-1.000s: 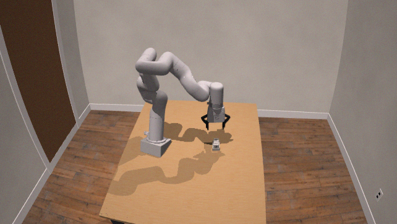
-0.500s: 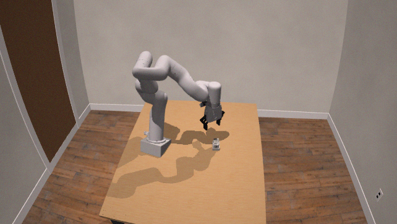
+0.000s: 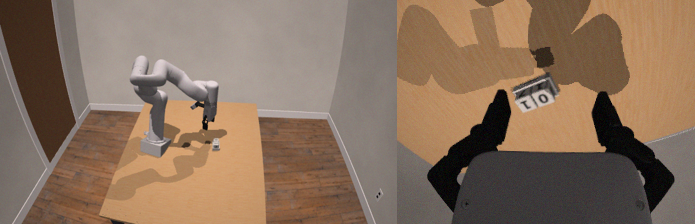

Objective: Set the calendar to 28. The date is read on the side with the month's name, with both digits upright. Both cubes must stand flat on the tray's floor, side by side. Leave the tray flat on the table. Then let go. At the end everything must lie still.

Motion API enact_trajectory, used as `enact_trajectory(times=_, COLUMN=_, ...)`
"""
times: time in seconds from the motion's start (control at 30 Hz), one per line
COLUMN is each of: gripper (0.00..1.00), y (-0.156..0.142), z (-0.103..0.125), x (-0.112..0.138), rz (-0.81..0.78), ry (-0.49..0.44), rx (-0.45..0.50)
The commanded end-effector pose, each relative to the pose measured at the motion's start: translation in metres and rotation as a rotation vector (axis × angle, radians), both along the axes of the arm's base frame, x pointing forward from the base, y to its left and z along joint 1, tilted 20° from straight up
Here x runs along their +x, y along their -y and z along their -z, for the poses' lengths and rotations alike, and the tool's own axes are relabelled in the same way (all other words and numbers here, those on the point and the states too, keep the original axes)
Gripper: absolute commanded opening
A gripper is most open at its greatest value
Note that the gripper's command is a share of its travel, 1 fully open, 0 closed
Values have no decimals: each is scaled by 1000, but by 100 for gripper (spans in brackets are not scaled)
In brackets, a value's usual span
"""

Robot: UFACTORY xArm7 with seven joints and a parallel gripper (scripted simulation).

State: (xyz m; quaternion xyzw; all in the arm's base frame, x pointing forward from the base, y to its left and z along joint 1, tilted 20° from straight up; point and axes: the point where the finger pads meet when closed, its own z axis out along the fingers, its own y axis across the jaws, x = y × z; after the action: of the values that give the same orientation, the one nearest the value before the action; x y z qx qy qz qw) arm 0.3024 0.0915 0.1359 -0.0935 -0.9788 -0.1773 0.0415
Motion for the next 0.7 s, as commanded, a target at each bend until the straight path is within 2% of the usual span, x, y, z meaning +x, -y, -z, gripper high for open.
enact_trajectory(times=0.0, gripper=100, y=-4, z=-1, x=-5, rz=-135, ry=48, rx=11)
enact_trajectory(times=0.03, gripper=100, y=-6, z=-1, x=-8, rz=-200, ry=71, rx=14)
enact_trajectory(times=0.1, gripper=100, y=-6, z=-1, x=-8, rz=-200, ry=71, rx=14)
enact_trajectory(times=0.17, gripper=100, y=-9, z=-1, x=-14, rz=-326, ry=117, rx=20)
enact_trajectory(times=0.57, gripper=100, y=-20, z=-2, x=-31, rz=-749, ry=279, rx=35)
enact_trajectory(times=0.67, gripper=100, y=-21, z=-2, x=-32, rz=-768, ry=287, rx=36)
